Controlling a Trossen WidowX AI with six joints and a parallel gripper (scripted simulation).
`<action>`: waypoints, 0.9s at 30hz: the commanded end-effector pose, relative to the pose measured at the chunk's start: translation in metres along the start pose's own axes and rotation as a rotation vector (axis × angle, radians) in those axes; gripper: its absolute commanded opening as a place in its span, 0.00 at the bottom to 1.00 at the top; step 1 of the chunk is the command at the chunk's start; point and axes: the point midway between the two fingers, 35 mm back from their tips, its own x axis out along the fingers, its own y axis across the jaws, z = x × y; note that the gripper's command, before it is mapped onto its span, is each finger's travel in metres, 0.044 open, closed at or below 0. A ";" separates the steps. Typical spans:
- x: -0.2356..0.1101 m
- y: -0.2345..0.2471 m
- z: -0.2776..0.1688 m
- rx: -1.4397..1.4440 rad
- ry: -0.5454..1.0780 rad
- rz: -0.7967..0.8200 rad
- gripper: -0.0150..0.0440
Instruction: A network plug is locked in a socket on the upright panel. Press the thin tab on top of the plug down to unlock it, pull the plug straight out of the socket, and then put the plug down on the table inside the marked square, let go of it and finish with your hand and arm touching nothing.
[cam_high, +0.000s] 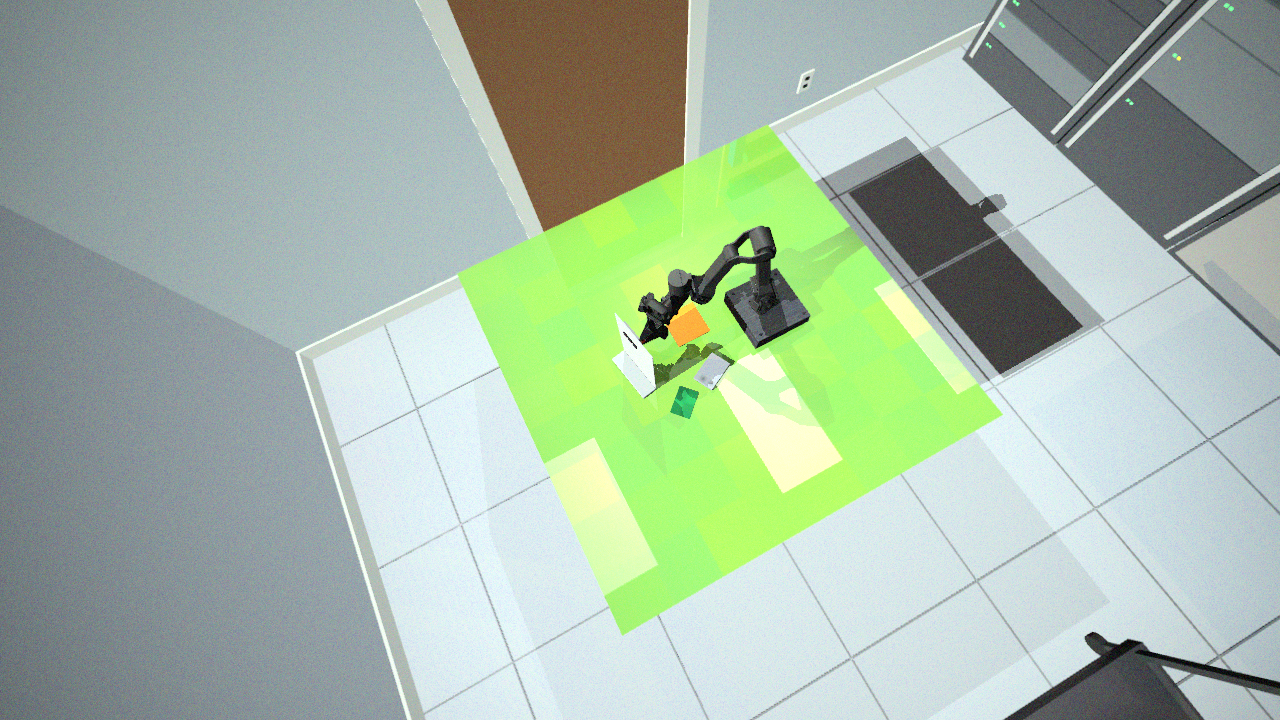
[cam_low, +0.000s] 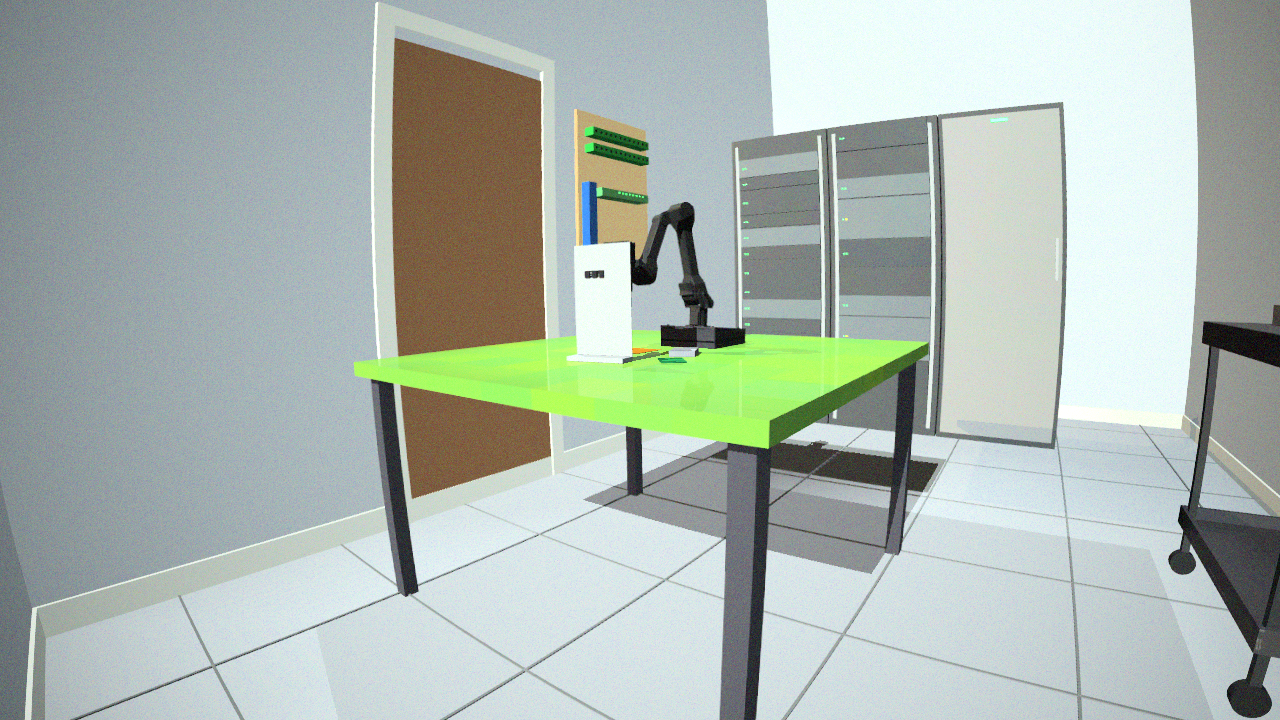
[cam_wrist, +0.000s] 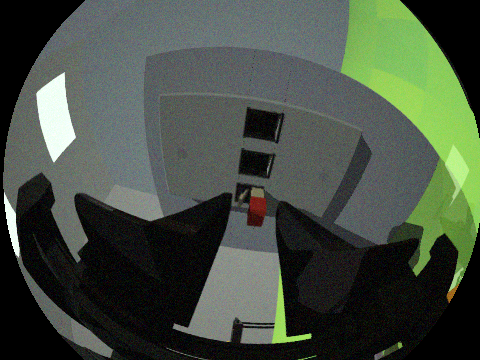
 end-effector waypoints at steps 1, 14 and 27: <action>0.001 0.001 0.001 0.004 -0.005 0.002 0.45; 0.001 0.001 0.001 0.004 -0.005 0.002 0.30; -0.002 0.000 0.000 0.004 -0.005 0.001 0.25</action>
